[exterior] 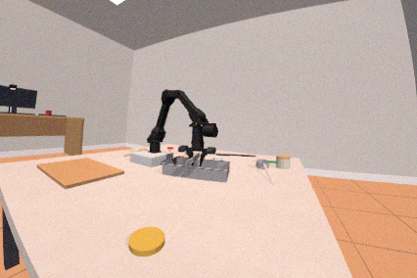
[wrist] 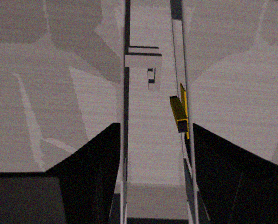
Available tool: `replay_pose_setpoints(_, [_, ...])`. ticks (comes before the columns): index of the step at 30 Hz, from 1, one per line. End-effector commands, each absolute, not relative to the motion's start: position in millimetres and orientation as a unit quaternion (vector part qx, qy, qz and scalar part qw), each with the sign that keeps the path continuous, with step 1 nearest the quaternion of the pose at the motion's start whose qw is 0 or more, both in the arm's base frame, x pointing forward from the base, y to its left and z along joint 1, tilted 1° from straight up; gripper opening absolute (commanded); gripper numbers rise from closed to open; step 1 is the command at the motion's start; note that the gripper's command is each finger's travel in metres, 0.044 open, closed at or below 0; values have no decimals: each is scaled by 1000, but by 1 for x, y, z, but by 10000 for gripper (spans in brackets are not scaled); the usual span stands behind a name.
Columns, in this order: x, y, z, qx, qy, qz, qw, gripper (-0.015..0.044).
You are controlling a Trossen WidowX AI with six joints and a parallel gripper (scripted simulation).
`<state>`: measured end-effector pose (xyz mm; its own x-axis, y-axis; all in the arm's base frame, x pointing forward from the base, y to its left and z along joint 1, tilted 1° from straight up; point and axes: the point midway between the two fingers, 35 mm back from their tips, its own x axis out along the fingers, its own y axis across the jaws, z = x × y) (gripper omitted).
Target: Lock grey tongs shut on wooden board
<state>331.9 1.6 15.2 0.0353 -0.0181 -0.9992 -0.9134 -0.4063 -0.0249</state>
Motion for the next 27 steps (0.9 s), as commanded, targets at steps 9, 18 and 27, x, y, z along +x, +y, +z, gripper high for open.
replay_pose_setpoints(9, [332, 2, 15, -607, 384, 579, 387, 88])
replay_pose_setpoints(18, [332, 2, 15, -607, 384, 579, 387, 28])
replay_pose_setpoints(27, [333, 2, 30, -607, 384, 579, 387, -150])
